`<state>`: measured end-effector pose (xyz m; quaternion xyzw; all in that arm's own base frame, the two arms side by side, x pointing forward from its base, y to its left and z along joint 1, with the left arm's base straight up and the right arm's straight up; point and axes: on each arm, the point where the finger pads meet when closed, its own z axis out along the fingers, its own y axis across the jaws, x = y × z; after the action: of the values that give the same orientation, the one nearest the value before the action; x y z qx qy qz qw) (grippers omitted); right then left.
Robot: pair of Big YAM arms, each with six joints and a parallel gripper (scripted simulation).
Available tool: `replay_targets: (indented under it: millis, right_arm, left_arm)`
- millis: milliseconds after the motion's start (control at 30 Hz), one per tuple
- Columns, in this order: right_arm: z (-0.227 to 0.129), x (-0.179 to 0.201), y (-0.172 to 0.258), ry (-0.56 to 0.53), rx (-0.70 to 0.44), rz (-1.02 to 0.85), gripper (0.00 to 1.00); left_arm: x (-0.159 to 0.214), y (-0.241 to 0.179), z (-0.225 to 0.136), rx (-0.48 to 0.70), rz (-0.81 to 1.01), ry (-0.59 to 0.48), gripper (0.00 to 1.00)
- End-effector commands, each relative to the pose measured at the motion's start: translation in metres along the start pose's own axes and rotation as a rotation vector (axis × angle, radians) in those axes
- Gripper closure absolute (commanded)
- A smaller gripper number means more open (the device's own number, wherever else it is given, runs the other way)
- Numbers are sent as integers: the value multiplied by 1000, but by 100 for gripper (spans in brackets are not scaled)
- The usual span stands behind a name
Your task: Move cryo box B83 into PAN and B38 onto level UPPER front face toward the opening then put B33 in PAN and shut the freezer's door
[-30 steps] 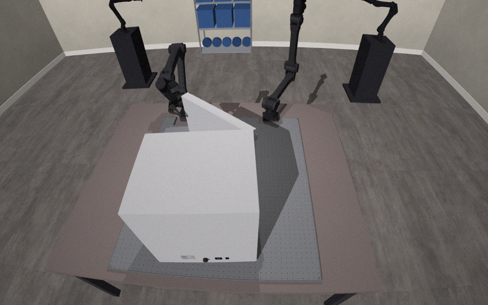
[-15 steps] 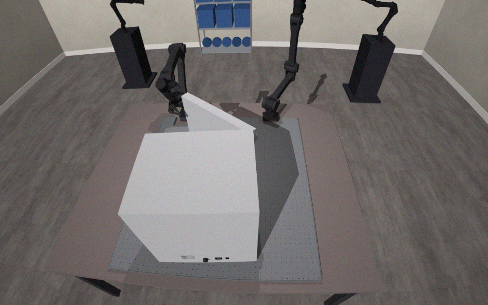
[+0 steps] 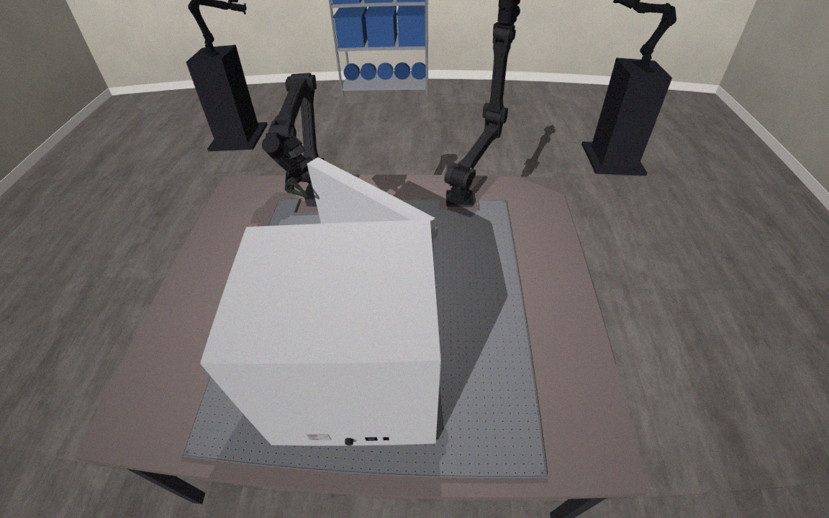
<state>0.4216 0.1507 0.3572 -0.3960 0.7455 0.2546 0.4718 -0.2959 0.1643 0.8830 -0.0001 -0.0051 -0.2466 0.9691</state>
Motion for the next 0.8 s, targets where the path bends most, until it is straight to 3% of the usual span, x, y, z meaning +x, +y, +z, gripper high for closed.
replay_targets:
  millis: [0, 767]
  right_arm:
    - [-12, -31, -14, -32, 26, -45, 0]
    - [-12, -31, -18, -31, 20, -49, 0]
  left_arm:
    - [13, 1, 1, -2, -13, 37, 100]
    - [13, 1, 1, -2, -13, 37, 100]
